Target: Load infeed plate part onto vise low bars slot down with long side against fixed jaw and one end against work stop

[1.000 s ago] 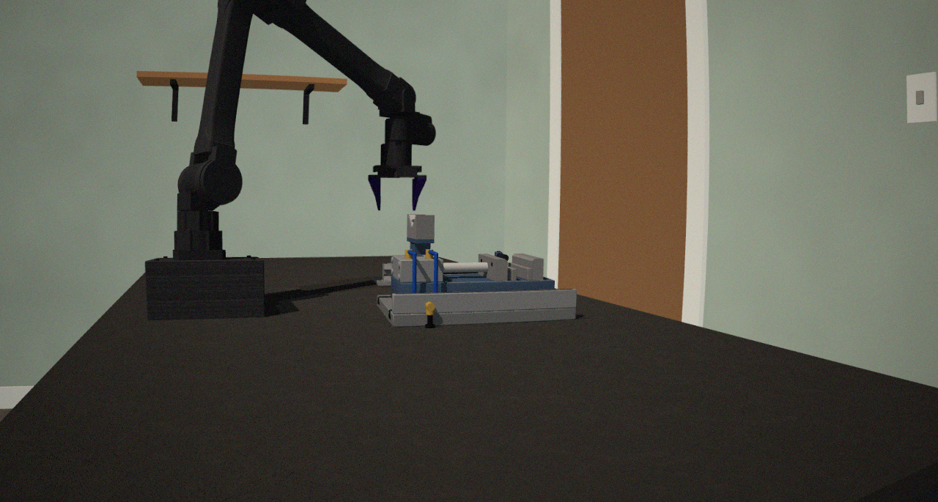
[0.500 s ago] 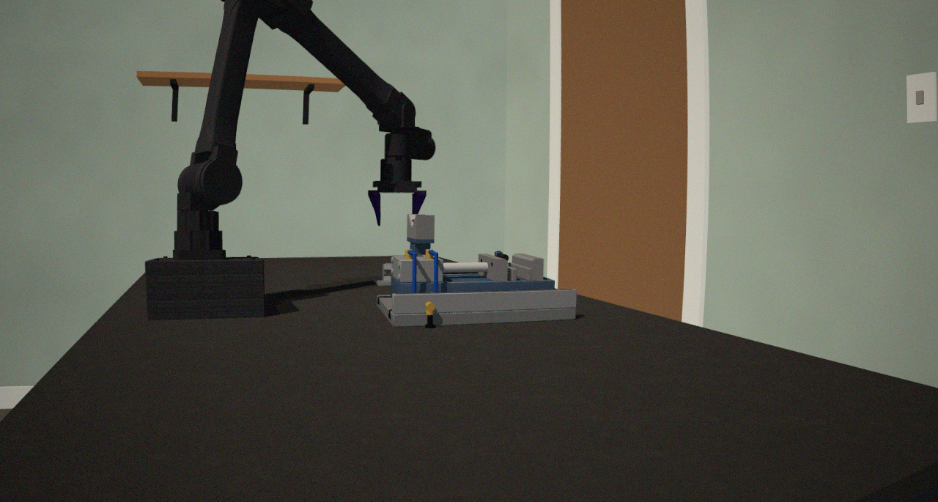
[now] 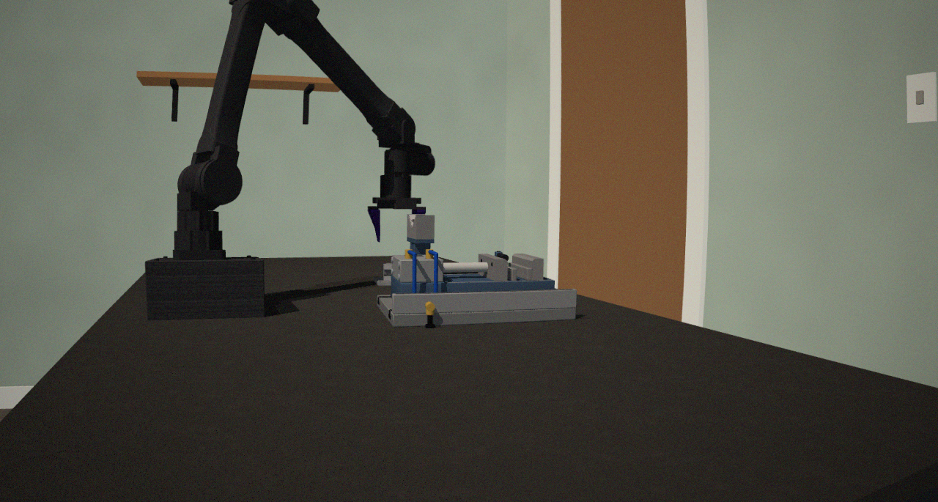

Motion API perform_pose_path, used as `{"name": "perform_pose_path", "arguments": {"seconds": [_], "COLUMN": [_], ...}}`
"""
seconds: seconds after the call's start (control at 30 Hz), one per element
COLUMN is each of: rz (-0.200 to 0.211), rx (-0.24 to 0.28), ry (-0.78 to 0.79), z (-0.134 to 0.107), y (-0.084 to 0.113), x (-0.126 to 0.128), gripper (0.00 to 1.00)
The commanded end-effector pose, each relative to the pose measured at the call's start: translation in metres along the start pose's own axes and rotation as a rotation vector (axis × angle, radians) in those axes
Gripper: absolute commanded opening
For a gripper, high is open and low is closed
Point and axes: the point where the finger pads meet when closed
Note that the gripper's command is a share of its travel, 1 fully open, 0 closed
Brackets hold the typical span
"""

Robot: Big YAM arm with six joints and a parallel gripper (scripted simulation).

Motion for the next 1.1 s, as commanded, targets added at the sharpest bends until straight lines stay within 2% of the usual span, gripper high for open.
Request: {"name": "perform_pose_path", "arguments": {"seconds": [0.0, 0.07, 0.13, 0.2, 0.3, 0.4, 0.43, 0.6, 0.67, 0.77, 0.87, 1.07], "rz": [-0.014, 0.004, 0.004, -0.014, 0.004, -0.003, -0.031, 0.003, -0.009, 0.003, -0.01, -0.004], "rx": [-0.014, 0.002, 0.002, -0.014, 0.002, -0.004, -0.028, 0.002, -0.01, 0.001, -0.01, -0.005], "ry": [0.004, 0.003, 0.002, 0.004, 0.004, 0.004, 0.004, 0.004, 0.005, 0.002, 0.004, 0.004], "z": [0.015, 0.007, 0.006, 0.014, 0.007, 0.01, 0.021, 0.007, 0.013, 0.006, 0.012, 0.01], "y": [-0.008, -0.02, -0.025, -0.023, -0.037, -0.036, -0.027, -0.051, -0.049, -0.059, -0.058, -0.065], "x": [-0.006, 0.002, 0.002, -0.006, 0.002, -0.001, -0.015, 0.002, -0.004, 0.001, -0.004, -0.002], "gripper": [0.81, 0.81, 0.81, 0.81, 0.81, 0.81, 0.81, 0.81, 0.81, 0.81, 0.81, 0.81]}}
Point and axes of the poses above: the point where the finger pads meet when closed, its own y axis back along the fingers, its own x axis across the jaws, z = x × y, and after that the axes turned 4 degrees about -y, right-handed
